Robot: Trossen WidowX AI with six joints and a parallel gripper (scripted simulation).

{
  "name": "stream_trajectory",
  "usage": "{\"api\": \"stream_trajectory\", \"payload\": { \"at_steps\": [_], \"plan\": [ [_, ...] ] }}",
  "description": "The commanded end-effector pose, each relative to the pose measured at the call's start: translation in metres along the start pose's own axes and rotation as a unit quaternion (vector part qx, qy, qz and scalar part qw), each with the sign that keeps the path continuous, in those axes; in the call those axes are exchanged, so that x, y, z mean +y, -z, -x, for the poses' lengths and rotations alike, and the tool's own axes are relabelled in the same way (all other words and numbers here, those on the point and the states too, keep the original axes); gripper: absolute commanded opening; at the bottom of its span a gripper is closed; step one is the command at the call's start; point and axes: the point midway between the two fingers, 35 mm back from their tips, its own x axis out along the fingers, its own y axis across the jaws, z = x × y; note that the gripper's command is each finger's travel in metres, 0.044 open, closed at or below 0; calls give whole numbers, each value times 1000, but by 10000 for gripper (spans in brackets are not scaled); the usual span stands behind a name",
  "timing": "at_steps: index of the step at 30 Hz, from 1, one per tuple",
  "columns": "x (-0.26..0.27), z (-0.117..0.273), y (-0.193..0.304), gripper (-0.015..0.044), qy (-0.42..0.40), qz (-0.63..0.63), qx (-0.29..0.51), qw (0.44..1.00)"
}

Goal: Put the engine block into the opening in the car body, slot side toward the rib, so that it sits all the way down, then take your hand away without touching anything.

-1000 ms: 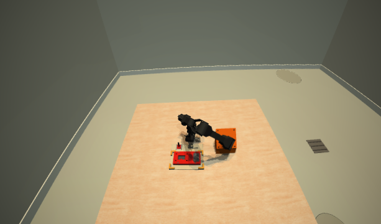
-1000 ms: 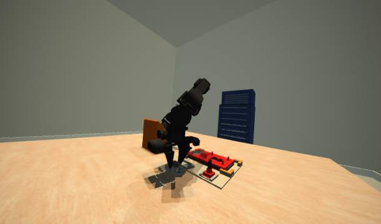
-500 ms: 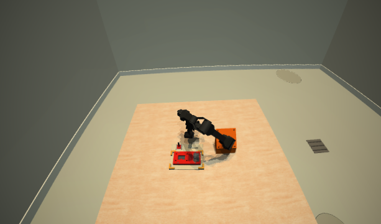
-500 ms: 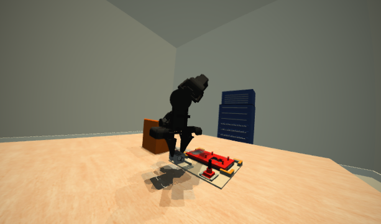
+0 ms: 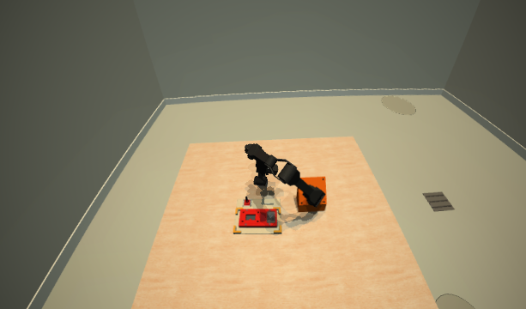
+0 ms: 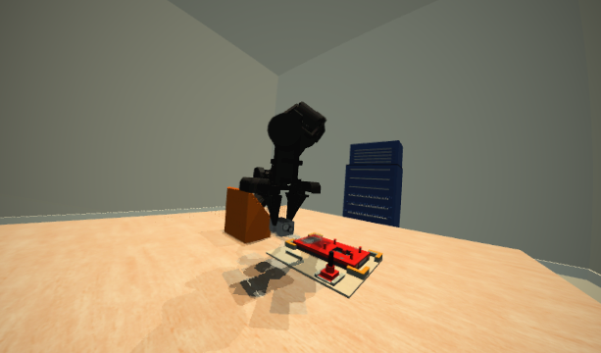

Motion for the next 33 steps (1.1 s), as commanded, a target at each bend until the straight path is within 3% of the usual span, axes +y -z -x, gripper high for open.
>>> {"api": "stream_trajectory", "payload": {
  "at_steps": [1, 11, 22, 33],
  "plan": [
    [0, 17, 0, 0, -5, 3, 4, 1000],
    [-4, 34, -3, 0, -4, 14, 4, 1000],
    [-22, 26, 8, 0, -11, 197, 3, 980],
    [-40, 18, 19, 0, -16, 377, 1, 926]
  ]
}}
